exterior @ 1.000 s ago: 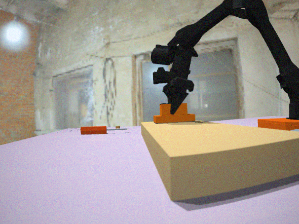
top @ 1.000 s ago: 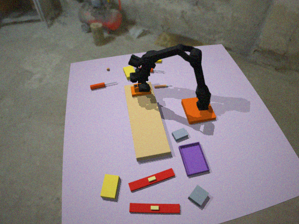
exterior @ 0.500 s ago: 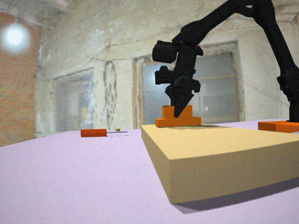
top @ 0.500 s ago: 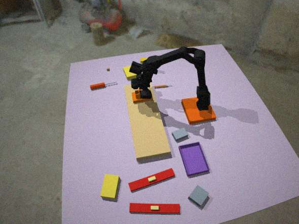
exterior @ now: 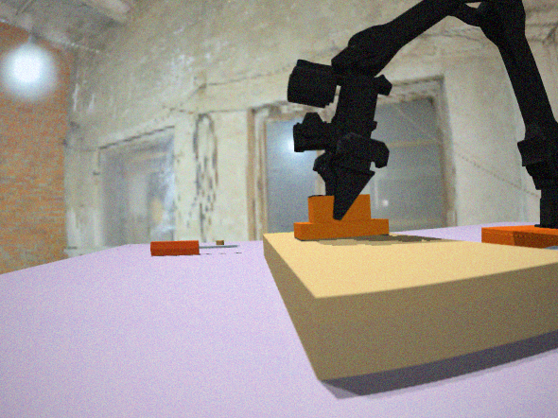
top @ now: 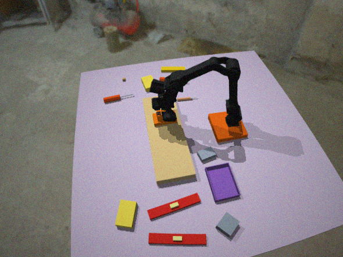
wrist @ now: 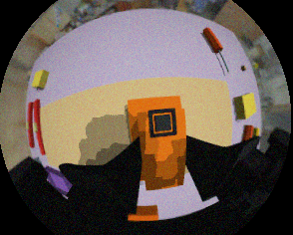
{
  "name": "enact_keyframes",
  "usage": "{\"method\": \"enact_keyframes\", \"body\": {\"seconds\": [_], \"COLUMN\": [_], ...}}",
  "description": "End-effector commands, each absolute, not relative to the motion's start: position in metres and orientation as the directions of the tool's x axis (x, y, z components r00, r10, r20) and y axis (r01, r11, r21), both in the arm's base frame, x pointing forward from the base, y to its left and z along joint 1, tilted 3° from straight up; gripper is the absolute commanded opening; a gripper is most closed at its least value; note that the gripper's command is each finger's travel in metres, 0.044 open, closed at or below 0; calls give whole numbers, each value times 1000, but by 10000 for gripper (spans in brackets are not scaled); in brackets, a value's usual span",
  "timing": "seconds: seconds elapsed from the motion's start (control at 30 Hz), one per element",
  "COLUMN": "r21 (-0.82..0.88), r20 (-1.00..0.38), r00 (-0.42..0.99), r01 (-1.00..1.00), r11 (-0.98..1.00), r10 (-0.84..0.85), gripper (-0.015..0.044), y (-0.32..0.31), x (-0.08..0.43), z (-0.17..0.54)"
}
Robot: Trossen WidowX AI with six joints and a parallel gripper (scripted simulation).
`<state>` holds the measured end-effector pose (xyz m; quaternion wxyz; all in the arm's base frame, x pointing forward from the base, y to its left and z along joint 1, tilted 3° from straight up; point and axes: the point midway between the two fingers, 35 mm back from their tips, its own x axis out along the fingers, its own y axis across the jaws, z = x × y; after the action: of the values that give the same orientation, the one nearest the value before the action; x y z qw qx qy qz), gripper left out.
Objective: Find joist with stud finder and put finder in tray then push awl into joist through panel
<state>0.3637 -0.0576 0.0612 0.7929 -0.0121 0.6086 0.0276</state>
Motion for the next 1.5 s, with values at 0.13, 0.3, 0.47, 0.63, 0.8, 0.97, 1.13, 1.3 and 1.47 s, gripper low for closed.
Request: {"method": "enact_keyframes", "body": {"seconds": [0.13, 0.3, 0.47, 0.63, 0.8, 0.97, 1.13, 1.3, 1.47], "r21": [25, 26, 28, 30, 31, 33, 35, 37, 38], "r20": [-965, -965, -965, -965, -965, -965, -965, -965, -965], "r00": [258, 258, 258, 258, 258, 257, 257, 257, 257], "r01": [-61, -61, -62, -62, -62, -62, -62, -62, -62], "r11": [998, 998, 998, 998, 998, 998, 997, 997, 997], "r10": [40, 41, 43, 45, 46, 48, 50, 51, 53], "gripper": [0, 0, 0, 0, 0, 0, 0, 0, 0], "y": [-25, -7, 10, 28, 46, 63, 81, 98, 116], "x": [361, 360, 359, 358, 357, 355, 354, 353, 352], "z": [61, 62, 62, 63, 63, 64, 65, 65, 66]}}
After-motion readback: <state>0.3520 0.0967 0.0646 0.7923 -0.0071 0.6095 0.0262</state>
